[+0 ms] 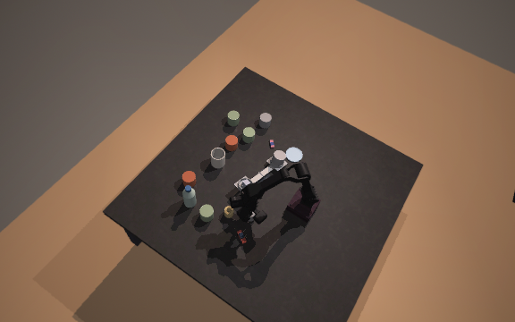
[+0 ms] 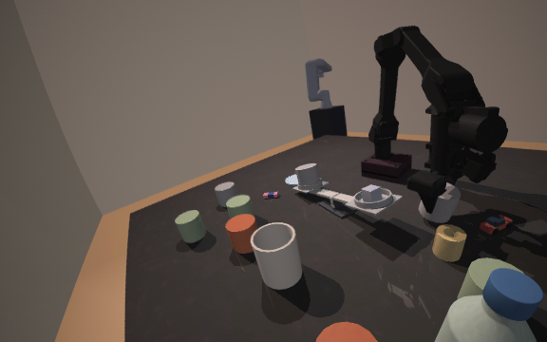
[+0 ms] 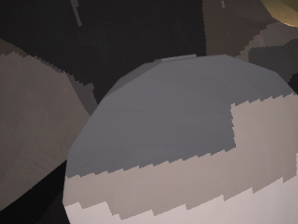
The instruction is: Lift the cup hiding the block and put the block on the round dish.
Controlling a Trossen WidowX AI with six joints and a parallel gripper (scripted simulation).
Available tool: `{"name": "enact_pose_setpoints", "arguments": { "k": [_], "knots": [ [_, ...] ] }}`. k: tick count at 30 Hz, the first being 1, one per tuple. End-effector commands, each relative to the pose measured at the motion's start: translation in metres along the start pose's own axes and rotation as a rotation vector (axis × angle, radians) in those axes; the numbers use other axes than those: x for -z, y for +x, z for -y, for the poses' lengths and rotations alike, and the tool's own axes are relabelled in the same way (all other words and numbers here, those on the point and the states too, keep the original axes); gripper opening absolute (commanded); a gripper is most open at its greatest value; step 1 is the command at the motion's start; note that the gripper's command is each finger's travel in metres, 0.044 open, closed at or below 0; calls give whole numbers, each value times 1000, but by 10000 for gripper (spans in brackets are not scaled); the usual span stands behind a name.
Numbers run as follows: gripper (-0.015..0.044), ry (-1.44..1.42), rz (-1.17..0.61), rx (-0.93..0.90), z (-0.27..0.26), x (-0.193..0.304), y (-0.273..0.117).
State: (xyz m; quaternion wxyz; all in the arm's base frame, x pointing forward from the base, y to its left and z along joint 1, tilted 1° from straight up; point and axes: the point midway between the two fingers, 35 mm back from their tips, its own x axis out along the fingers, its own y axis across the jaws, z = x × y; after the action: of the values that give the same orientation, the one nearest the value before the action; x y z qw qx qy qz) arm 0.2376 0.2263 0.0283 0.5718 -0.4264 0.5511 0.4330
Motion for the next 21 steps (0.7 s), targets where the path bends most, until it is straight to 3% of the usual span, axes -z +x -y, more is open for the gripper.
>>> {"name": "enact_pose_setpoints", "arguments": {
  "k": [1,10,21],
  "knots": [
    [0,3,7,5,1,-1,2],
    [0,3,7,5,1,-1,17],
    [289,0,6,3,1,-1,13]
  ]
}}
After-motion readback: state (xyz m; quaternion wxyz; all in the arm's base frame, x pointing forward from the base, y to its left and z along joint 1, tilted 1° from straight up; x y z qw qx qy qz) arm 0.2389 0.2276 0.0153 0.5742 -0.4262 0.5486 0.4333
